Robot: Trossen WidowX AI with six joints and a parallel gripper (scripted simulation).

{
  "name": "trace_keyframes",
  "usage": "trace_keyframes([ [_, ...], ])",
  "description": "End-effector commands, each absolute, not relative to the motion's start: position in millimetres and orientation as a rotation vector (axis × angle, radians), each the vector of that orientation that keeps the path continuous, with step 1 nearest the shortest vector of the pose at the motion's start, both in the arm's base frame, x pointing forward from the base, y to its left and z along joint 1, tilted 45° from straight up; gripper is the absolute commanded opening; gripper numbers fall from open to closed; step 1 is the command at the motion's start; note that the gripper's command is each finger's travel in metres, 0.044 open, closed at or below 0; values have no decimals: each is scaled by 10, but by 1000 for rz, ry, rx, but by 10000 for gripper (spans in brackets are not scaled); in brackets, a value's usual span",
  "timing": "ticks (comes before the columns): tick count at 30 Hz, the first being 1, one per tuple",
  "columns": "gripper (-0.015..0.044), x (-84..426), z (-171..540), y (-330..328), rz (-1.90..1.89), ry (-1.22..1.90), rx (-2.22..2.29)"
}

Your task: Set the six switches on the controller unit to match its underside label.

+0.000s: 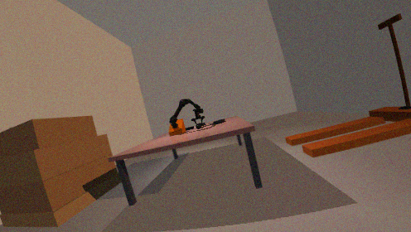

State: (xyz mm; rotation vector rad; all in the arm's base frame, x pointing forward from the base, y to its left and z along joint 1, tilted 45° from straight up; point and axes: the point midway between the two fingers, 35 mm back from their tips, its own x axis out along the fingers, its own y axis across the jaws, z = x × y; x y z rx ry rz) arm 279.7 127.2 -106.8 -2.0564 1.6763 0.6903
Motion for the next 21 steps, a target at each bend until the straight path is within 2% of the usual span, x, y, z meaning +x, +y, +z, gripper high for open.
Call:
trace_keyframes([
  [1, 336, 2799, -1007, 1299, 702, 1665, -2056],
  [21, 335, 2793, -845, 1332, 742, 1642, -2027],
])
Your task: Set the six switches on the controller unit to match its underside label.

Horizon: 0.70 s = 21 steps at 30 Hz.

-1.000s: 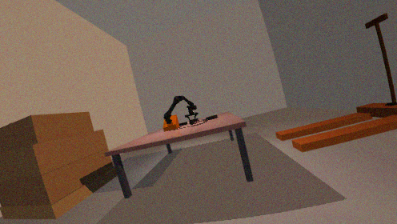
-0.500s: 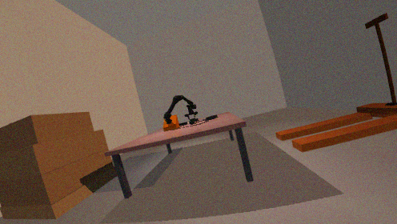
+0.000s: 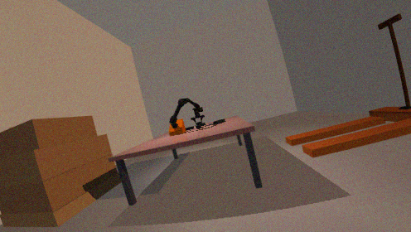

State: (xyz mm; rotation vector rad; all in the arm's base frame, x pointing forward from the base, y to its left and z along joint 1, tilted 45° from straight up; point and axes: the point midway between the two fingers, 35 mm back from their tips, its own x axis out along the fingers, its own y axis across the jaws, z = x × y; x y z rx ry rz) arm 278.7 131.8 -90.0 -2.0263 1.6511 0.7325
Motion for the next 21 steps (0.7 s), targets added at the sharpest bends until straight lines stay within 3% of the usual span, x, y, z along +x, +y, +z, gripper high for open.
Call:
trace_keyframes([
  [1, 335, 2793, -837, 1333, 744, 1640, -2026],
  [21, 335, 2791, -679, 1345, 781, 1617, -1997],
])
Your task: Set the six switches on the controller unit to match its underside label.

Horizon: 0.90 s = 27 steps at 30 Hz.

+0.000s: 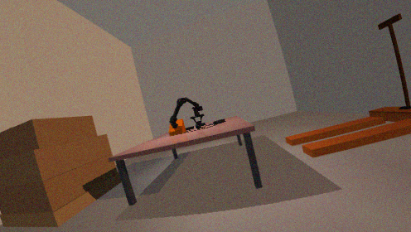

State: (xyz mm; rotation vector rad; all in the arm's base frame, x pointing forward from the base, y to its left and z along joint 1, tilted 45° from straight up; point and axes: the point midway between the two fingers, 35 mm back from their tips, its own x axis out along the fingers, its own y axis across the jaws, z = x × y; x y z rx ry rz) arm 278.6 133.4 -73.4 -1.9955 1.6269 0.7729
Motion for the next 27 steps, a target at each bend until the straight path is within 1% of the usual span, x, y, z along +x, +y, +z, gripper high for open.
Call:
trace_keyframes([
  [1, 335, 2791, -671, 1345, 783, 1616, -1995],
  [27, 335, 2796, -456, 1332, 829, 1587, -1959],
])
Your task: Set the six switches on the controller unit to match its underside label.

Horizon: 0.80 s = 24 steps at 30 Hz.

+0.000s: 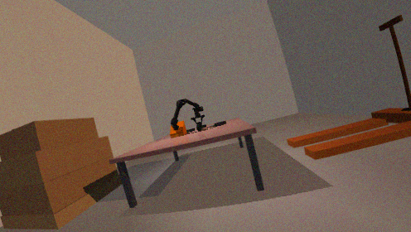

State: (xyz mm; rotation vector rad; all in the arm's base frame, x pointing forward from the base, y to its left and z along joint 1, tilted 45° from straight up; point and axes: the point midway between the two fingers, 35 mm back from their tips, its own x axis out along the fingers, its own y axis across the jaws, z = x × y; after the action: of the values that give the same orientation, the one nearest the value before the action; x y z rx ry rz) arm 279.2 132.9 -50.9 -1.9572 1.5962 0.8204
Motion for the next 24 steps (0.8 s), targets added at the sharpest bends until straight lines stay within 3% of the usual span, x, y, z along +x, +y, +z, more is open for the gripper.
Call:
trace_keyframes([
  [1, 335, 2796, -448, 1331, 830, 1586, -1957],
  [24, 335, 2806, -262, 1292, 869, 1561, -1925],
])
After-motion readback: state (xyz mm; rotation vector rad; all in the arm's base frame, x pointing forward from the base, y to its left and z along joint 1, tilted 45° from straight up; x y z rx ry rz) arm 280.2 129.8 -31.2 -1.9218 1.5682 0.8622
